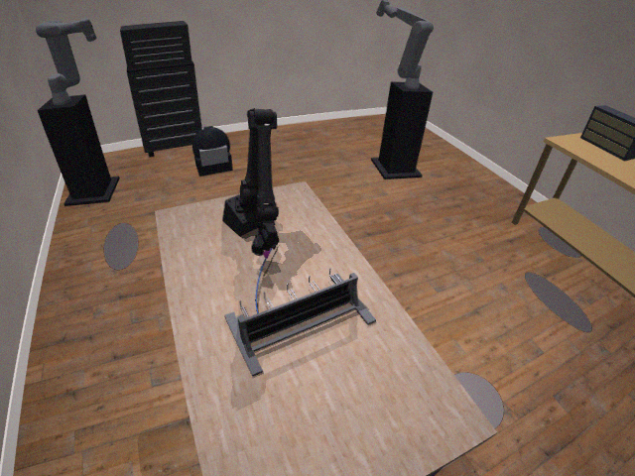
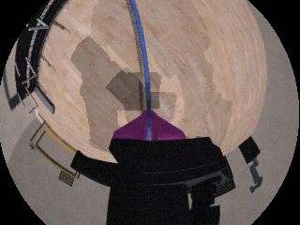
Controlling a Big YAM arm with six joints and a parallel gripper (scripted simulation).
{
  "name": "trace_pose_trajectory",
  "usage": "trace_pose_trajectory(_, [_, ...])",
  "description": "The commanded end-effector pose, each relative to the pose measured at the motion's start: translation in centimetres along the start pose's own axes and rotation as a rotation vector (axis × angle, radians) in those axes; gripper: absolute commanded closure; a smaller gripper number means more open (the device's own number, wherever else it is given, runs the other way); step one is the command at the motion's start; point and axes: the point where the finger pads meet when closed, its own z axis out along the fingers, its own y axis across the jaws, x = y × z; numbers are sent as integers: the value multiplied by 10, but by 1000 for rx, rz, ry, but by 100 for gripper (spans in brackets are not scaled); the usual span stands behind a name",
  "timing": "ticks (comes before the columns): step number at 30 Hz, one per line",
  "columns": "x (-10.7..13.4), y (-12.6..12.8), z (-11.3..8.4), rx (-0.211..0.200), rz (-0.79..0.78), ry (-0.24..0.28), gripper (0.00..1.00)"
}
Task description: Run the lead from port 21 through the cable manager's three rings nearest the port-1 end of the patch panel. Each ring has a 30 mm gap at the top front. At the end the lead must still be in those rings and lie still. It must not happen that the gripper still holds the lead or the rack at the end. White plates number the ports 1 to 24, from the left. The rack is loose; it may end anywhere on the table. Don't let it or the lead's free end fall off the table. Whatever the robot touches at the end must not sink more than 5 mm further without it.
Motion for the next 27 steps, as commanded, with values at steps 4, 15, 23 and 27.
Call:
trace_pose_trajectory(4, [-19,13,-10,-20,-3,-28,100])
trace_pose_trajectory(15, [-24,53,-26,-17,109,-16,100])
trace_pose_trajectory(23, [-51,149,-73,-29,402,-16,100])
trace_pose_trajectory(27, [-65,195,-95,-33,508,-14,100])
